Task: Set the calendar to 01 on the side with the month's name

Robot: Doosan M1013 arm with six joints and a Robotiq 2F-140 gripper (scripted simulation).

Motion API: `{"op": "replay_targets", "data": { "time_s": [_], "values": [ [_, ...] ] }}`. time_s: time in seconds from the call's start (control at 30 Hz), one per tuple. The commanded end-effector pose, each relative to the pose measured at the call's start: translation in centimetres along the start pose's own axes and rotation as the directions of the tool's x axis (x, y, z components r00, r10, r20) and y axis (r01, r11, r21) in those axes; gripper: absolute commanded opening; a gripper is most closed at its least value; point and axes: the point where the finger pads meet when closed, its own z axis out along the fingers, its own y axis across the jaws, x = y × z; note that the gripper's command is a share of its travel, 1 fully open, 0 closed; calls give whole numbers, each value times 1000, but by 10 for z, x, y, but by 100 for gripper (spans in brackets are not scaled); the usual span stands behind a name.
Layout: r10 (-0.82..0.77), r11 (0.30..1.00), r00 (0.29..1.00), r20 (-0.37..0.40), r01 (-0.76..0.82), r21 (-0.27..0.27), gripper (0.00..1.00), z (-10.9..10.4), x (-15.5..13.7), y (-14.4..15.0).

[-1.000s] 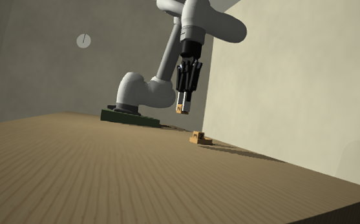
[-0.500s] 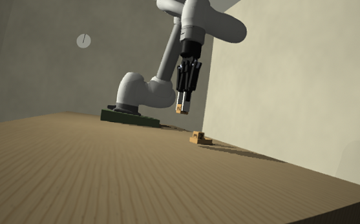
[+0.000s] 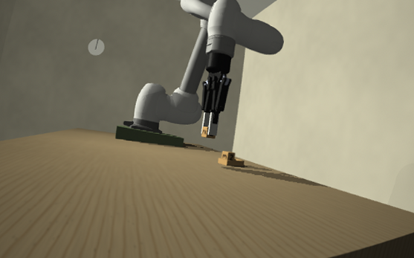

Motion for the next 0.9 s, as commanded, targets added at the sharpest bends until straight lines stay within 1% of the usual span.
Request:
{"op": "replay_targets", "data": {
  "time_s": [0.0,0.27,0.33,0.47,0.57,0.87],
  "values": [
    [0,1000,1000,0,0,0,25,14,0,0],
    [0,1000,1000,0,0,0,25,52,-1,0],
    [0,1000,1000,0,0,0,25,52,-1,0],
    [0,1000,1000,0,0,0,25,66,-1,0],
    [0,1000,1000,0,0,0,25,72,-1,0],
    [0,1000,1000,0,0,0,25,75,-1,0]
  ]
}}
